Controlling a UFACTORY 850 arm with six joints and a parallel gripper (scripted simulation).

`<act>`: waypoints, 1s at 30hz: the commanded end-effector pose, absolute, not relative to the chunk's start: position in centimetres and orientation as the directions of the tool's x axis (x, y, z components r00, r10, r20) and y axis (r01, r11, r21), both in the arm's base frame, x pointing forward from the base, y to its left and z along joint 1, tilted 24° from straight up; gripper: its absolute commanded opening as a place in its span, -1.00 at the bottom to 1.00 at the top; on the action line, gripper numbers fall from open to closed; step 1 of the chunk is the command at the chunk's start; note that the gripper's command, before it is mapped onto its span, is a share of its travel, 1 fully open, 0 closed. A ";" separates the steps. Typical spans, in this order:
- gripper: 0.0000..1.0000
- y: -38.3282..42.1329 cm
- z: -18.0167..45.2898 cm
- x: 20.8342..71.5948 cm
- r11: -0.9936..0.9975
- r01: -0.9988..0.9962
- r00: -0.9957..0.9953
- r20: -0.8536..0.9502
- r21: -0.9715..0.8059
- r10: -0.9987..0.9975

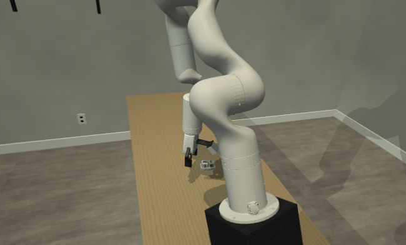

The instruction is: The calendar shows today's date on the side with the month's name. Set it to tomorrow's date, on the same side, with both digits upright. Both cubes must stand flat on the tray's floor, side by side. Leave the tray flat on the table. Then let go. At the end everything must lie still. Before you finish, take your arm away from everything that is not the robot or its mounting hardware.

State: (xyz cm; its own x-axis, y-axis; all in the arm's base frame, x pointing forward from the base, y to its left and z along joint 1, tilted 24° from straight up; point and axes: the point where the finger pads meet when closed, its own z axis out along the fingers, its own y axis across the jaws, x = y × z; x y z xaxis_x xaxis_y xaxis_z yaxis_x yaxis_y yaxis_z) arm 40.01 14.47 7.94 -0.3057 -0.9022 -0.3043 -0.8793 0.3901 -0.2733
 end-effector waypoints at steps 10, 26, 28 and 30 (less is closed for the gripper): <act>1.00 15.1 4.8 41.3 0.389 -0.878 -0.304 -0.303 -0.278 -0.903; 1.00 15.7 2.3 42.3 0.389 -0.878 -0.304 -0.303 -0.278 -0.903; 1.00 15.7 2.3 42.3 0.389 -0.878 -0.304 -0.303 -0.278 -0.903; 1.00 15.7 2.0 42.4 0.389 -0.878 -0.304 -0.303 -0.278 -0.903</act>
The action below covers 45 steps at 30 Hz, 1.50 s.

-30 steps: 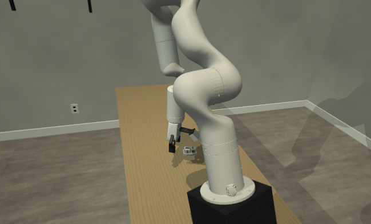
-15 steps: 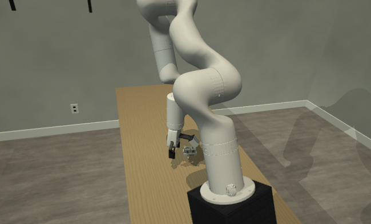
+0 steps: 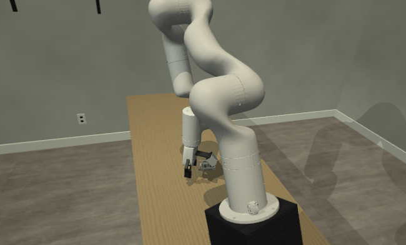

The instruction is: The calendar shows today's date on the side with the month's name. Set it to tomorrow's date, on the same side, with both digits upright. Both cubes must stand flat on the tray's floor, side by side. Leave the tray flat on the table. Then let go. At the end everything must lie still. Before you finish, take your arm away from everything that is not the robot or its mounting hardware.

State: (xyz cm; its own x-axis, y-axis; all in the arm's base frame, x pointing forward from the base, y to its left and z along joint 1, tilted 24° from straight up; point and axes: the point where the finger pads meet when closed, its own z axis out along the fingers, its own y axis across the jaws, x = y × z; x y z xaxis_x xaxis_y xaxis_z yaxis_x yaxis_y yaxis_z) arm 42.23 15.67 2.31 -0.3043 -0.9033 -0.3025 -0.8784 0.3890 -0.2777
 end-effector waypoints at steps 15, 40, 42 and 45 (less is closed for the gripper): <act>1.00 16.3 -0.9 43.5 0.389 -0.878 -0.304 -0.303 -0.278 -0.903; 1.00 16.3 -1.0 43.6 0.389 -0.878 -0.304 -0.303 -0.278 -0.903; 1.00 16.3 -1.0 43.6 0.389 -0.878 -0.304 -0.303 -0.278 -0.903; 1.00 16.3 -1.0 43.6 0.389 -0.878 -0.304 -0.303 -0.278 -0.903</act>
